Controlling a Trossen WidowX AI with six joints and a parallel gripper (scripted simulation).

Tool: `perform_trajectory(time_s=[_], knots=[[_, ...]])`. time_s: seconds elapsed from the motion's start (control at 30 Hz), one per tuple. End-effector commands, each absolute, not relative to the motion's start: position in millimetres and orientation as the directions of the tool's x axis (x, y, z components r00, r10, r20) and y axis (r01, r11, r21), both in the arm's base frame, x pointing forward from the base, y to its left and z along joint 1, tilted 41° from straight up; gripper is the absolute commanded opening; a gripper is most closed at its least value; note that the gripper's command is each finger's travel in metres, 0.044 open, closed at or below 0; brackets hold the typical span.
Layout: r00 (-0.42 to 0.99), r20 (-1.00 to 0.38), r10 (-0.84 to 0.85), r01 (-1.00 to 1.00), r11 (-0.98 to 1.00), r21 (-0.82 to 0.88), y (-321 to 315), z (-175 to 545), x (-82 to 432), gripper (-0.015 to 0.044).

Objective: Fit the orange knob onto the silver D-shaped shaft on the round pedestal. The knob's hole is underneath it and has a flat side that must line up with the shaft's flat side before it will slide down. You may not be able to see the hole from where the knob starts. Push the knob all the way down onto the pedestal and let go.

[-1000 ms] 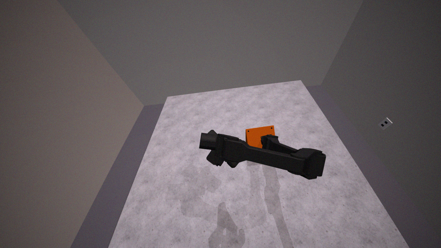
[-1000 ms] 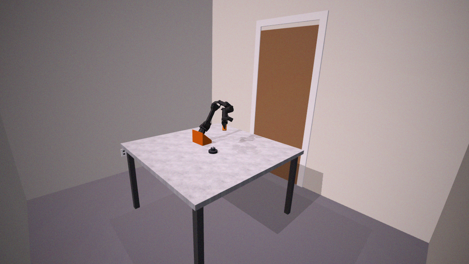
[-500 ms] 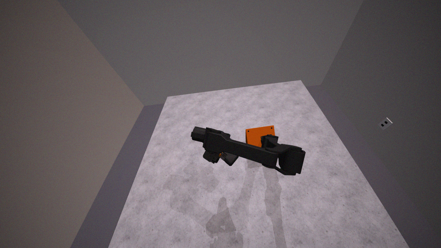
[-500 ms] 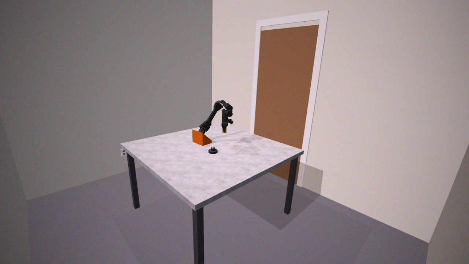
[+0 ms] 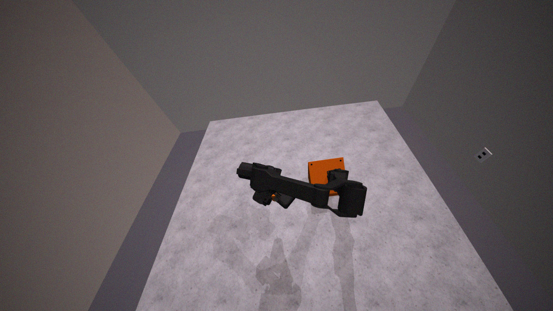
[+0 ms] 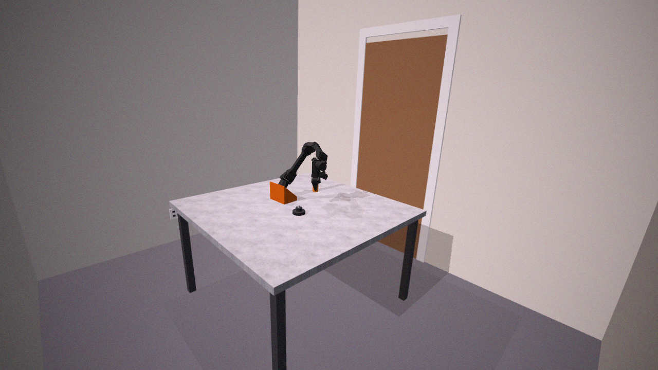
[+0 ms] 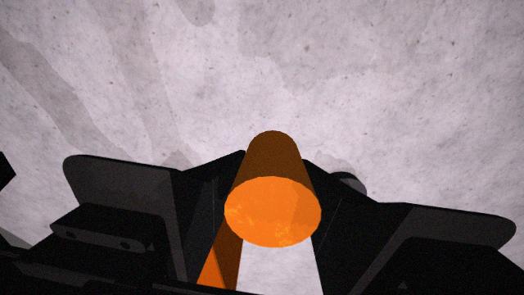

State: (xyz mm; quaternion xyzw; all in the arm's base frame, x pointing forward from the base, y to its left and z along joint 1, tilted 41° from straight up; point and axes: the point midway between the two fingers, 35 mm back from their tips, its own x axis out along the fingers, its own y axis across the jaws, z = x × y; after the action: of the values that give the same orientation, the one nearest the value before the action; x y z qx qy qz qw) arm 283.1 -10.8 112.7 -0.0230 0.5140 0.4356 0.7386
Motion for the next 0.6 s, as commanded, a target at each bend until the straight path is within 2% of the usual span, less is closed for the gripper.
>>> perform_trajectory(time_s=[0.0,0.57], knots=[[0.09,-0.774,0.626,-0.664,0.617,0.422,0,97,287,0.0],[0.072,-0.755,0.651,-0.67,0.593,0.447,55,29,299,0.0]])
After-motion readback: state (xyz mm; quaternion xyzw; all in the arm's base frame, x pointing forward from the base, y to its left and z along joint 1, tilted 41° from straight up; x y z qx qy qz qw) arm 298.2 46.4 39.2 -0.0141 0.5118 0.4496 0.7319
